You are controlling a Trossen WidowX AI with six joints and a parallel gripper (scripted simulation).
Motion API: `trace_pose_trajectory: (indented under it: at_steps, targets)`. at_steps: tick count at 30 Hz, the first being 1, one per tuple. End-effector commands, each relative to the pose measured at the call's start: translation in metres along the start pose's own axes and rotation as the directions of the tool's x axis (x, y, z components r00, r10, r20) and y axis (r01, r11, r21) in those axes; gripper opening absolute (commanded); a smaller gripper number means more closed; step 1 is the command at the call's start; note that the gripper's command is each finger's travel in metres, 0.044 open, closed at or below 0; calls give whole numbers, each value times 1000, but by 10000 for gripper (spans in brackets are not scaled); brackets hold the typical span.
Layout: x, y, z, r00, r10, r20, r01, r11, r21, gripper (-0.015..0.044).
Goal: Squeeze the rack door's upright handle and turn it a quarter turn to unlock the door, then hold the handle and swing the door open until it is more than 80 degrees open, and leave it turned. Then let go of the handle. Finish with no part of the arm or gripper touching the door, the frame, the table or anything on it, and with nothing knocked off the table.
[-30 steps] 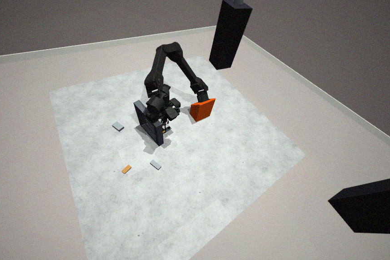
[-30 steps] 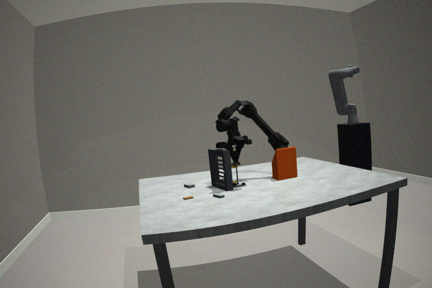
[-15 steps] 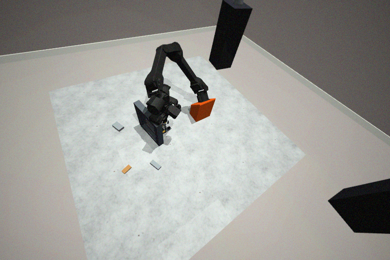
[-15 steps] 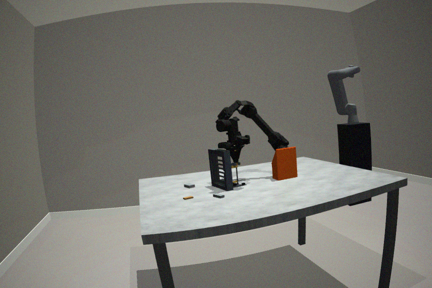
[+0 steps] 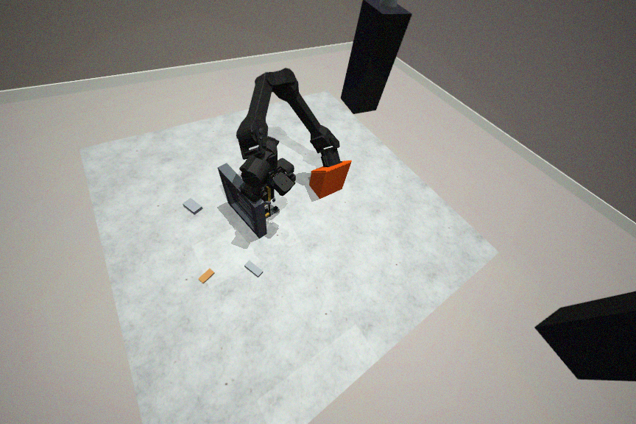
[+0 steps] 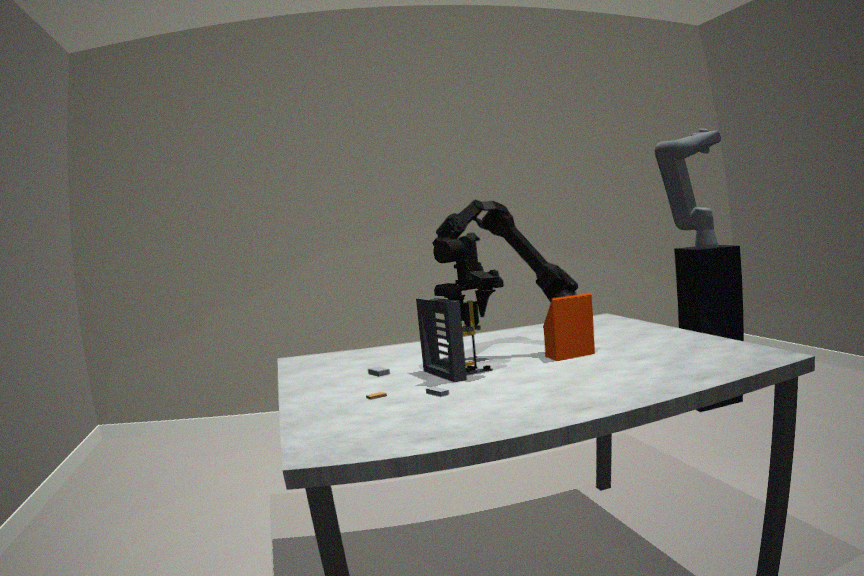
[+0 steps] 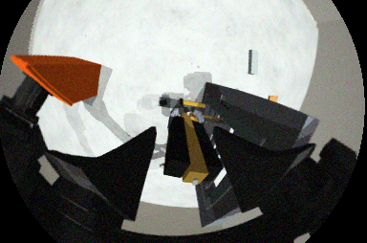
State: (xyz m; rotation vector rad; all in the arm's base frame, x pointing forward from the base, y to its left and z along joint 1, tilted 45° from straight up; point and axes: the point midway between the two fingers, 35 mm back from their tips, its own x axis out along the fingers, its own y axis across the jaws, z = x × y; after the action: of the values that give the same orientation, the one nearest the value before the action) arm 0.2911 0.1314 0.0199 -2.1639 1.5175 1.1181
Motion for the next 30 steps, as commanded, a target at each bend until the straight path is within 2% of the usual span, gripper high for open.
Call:
trace_pose_trajectory:
  at_steps: [1, 7, 14, 22, 30]
  targets:
    - [1, -2, -3, 1000, -2, -5, 2, 986, 167, 290]
    - [1, -2, -3, 1000, -2, -5, 4, 894, 448, 290]
    - [1, -2, -3, 1000, -2, -5, 5, 688, 725, 290]
    - [1, -2, -3, 1000, -2, -5, 5, 355, 935, 290]
    - [1, -2, -3, 1000, -2, -5, 5, -34, 999, 290]
